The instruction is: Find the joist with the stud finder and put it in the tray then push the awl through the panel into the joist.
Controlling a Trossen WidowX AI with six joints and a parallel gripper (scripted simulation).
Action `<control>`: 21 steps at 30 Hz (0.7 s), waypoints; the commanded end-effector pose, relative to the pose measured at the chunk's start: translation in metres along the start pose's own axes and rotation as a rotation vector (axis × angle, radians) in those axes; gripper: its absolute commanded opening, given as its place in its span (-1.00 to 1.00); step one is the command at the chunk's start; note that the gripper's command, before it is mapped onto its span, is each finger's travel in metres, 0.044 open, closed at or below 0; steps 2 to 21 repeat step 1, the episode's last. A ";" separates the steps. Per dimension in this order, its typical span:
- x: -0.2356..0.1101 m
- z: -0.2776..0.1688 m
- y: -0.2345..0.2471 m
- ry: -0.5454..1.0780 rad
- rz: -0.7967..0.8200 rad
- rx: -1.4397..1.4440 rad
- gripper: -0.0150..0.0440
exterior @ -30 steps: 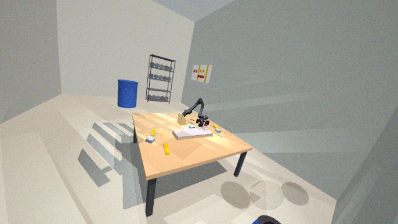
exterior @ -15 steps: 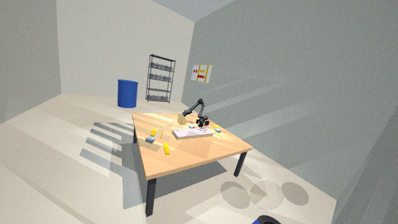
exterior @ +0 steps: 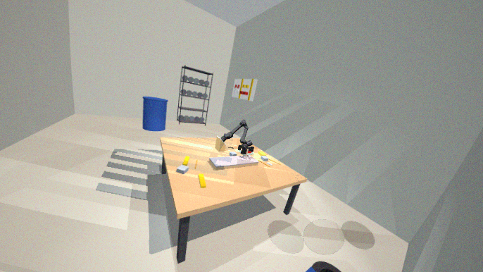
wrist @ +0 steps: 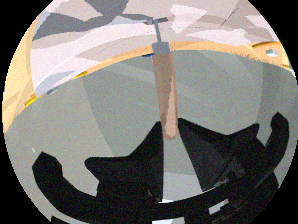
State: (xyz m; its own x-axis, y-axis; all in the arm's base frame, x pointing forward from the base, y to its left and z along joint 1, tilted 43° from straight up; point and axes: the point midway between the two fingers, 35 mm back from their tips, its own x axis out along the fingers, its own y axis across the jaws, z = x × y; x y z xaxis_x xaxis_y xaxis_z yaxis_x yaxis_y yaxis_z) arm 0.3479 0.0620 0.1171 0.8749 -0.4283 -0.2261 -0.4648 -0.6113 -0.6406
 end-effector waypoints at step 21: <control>0.000 0.000 0.000 0.000 0.000 0.000 -0.49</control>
